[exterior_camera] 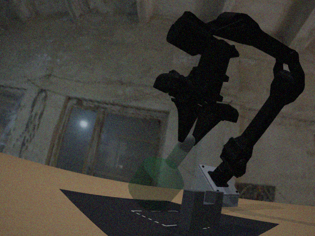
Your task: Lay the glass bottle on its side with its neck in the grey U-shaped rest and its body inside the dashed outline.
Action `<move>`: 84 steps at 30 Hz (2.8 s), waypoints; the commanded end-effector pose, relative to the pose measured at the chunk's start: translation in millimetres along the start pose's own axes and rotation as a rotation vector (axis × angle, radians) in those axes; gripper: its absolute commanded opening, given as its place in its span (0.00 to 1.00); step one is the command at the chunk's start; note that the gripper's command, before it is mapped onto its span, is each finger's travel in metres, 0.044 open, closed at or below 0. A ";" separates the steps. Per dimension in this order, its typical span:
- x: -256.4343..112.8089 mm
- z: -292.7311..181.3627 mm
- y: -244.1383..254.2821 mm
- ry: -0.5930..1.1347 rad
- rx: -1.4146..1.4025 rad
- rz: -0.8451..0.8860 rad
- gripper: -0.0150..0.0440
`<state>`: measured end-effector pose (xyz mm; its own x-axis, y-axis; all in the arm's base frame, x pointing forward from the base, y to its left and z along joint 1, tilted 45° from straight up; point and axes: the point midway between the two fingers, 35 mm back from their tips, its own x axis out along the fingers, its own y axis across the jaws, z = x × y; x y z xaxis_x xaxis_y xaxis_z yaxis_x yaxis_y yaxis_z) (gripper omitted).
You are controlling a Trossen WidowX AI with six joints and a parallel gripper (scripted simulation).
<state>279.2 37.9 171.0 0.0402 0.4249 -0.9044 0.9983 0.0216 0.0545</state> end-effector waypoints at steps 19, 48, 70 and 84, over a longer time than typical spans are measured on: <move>3.0 -23.9 -1.7 -0.031 0.013 0.007 0.44; 10.5 -51.7 -4.0 -0.085 0.038 0.026 0.44; 20.6 -75.4 -5.8 -0.103 0.043 0.049 0.44; 25.0 -83.9 -6.6 -0.110 0.042 0.064 0.44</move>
<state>272.0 120.1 185.9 0.1111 0.3192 -0.9412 0.9938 -0.0419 0.1031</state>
